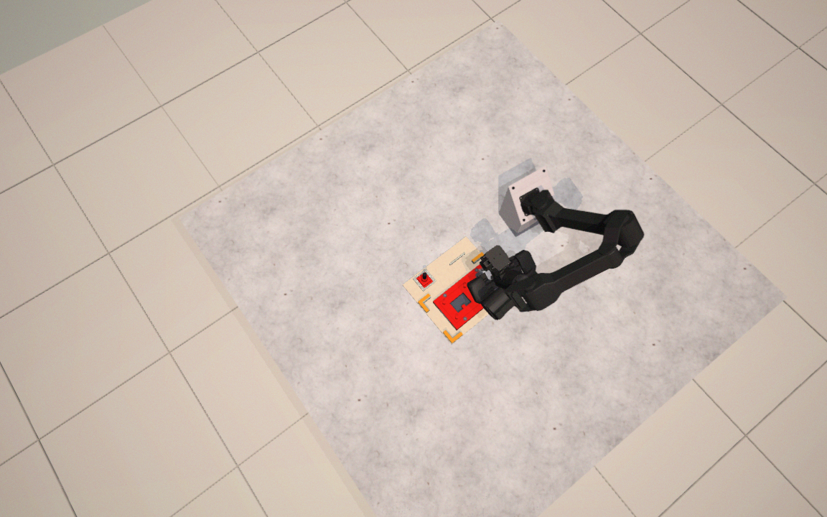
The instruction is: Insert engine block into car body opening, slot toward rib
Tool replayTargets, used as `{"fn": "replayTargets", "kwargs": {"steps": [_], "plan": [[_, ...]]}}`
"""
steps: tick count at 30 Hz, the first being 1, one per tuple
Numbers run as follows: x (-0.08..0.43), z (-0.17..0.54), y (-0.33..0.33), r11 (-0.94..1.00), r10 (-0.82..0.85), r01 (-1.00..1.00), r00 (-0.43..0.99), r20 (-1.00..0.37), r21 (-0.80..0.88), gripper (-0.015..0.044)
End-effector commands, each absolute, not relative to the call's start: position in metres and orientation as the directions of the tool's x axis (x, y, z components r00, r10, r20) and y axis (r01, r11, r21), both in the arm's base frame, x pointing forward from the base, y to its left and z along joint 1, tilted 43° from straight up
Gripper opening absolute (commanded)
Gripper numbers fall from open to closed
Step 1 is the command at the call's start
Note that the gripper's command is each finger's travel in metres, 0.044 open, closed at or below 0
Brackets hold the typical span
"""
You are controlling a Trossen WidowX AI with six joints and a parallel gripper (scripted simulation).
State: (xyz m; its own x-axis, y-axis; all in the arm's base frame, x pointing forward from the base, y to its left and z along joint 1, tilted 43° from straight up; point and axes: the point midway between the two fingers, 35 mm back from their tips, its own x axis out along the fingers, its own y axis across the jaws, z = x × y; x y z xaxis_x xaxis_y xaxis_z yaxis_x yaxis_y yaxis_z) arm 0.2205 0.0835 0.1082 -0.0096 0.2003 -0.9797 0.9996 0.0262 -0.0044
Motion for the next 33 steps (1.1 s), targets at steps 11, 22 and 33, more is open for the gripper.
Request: {"fn": "replayTargets", "kwargs": {"steps": [11, 22, 33], "plan": [[0.223, 0.114, 0.090, 0.017, 0.025, 0.999, 0.028, -0.999, 0.028, 0.0000], [0.222, 0.101, 0.106, 0.017, -0.111, 0.999, 0.030, -0.993, 0.028, 0.0000], [0.222, 0.083, 0.124, 0.017, -0.110, 0.999, 0.029, -0.993, 0.028, 0.0000]]}}
